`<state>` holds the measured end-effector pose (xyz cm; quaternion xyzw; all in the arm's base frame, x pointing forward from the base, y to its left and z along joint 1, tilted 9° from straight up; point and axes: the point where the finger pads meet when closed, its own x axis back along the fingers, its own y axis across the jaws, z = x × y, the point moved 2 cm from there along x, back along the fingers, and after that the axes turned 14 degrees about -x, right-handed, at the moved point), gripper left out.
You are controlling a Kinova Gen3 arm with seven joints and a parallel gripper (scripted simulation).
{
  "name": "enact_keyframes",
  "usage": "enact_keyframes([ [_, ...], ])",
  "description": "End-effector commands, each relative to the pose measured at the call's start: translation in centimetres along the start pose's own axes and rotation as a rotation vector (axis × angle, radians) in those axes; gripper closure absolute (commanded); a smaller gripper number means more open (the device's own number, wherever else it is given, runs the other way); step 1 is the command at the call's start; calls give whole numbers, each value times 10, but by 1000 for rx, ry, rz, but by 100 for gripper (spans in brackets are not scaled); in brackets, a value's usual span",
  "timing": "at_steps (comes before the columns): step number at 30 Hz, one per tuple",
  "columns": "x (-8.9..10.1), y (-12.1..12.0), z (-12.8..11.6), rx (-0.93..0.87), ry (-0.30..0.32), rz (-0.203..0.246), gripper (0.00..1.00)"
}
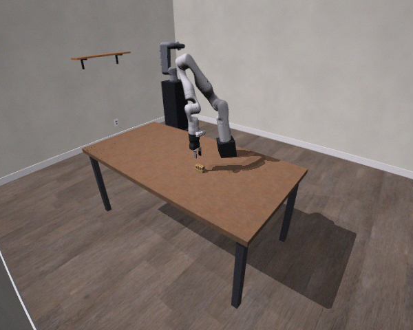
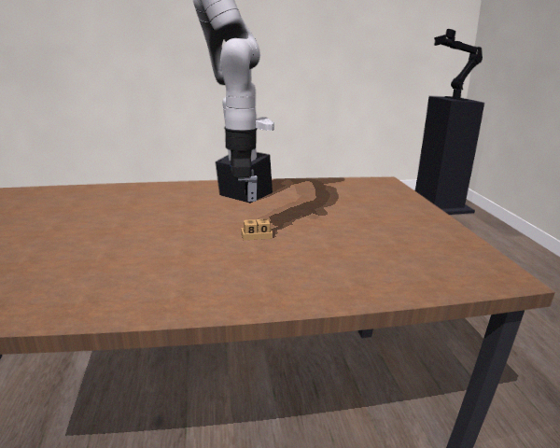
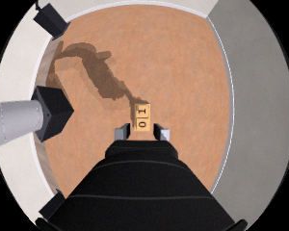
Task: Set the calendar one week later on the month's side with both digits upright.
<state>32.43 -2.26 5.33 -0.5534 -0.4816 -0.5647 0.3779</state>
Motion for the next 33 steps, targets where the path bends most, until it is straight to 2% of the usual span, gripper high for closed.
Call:
enact_keyframes([
  [1,1,1,0,-1,0,-3,10],
  [3,1,1,0,-1,0,-3,10],
  [4,1,1,0,-1,0,-3,0],
  [33,5,1,0,-1,0,-3,0],
])
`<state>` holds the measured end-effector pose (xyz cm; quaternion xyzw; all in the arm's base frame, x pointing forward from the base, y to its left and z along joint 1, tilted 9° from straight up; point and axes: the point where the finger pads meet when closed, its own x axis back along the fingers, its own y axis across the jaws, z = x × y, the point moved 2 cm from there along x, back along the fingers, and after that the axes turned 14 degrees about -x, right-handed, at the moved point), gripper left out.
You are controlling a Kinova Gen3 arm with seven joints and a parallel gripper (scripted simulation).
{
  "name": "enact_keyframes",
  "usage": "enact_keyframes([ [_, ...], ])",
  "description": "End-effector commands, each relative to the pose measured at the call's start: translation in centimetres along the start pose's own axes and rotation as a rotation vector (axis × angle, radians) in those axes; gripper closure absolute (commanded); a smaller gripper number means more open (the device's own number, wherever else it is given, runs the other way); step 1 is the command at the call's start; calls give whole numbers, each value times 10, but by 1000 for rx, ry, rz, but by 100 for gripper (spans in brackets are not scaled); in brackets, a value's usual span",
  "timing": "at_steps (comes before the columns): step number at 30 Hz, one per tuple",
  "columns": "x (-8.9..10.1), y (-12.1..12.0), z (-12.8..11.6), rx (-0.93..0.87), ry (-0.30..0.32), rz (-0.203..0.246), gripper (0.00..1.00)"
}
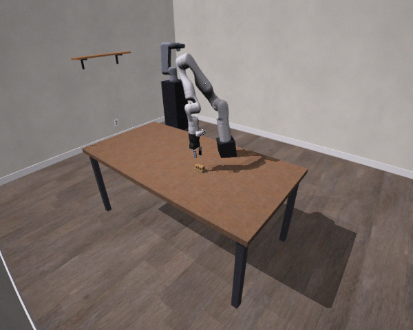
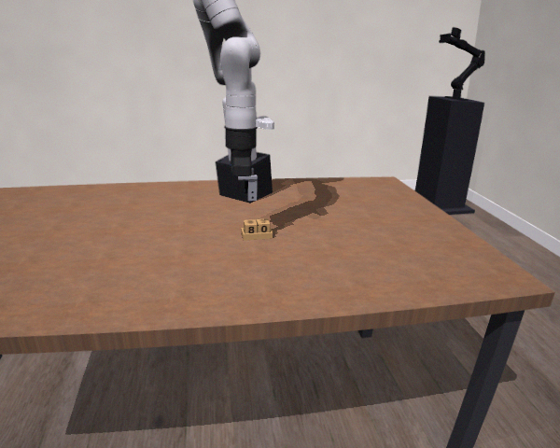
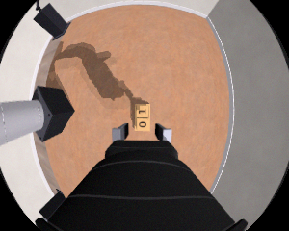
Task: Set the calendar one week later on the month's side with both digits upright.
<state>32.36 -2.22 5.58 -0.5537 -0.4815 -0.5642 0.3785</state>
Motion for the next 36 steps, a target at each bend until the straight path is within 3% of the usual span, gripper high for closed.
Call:
enact_keyframes([
  [1,4,1,0,-2,0,-5,0],
  [24,64,1,0,-2,0,-5,0],
  [36,70,1,0,-2,0,-4,0],
])
